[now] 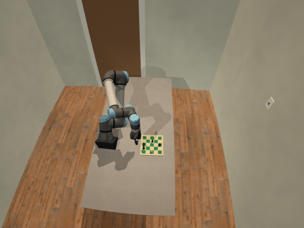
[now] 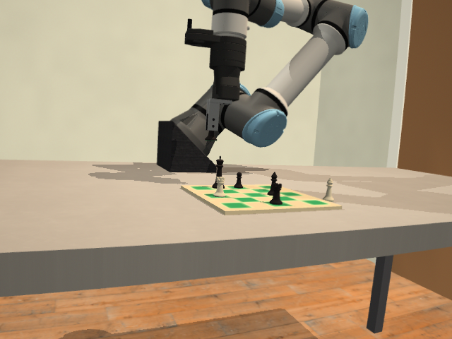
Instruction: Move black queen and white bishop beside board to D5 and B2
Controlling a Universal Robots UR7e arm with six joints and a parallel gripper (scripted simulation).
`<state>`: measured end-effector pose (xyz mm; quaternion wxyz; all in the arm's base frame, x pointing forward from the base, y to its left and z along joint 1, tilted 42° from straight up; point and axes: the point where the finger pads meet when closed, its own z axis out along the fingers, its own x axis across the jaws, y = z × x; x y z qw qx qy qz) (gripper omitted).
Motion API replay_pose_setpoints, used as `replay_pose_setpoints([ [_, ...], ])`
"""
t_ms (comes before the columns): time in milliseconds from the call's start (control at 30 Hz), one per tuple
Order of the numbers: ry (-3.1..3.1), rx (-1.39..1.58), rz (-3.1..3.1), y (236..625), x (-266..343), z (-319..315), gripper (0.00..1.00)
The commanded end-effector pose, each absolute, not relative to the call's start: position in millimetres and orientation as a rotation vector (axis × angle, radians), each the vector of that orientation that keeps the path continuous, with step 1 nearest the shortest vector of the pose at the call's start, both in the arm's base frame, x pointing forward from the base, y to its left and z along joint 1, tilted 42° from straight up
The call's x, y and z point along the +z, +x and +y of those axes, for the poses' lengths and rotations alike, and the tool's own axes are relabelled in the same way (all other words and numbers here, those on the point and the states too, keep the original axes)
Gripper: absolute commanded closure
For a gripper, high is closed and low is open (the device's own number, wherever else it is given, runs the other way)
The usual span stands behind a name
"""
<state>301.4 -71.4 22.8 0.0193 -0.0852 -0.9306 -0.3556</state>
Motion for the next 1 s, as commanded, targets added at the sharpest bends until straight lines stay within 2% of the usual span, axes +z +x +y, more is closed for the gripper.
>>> replay_pose_setpoints([
  [0, -0.264, -1.105, -2.887, 300.9, 25.8, -73.6, 1.00],
  [500, -0.304, -1.096, -2.876, 308.4, 28.9, -73.8, 1.00],
  [700, -0.429, -1.070, -2.837, 332.9, 39.3, -72.4, 1.00],
  [900, -0.618, -1.036, -2.764, 373.5, 57.1, -62.6, 1.00],
  [967, -0.618, -1.036, -2.764, 373.5, 57.1, -62.6, 1.00],
])
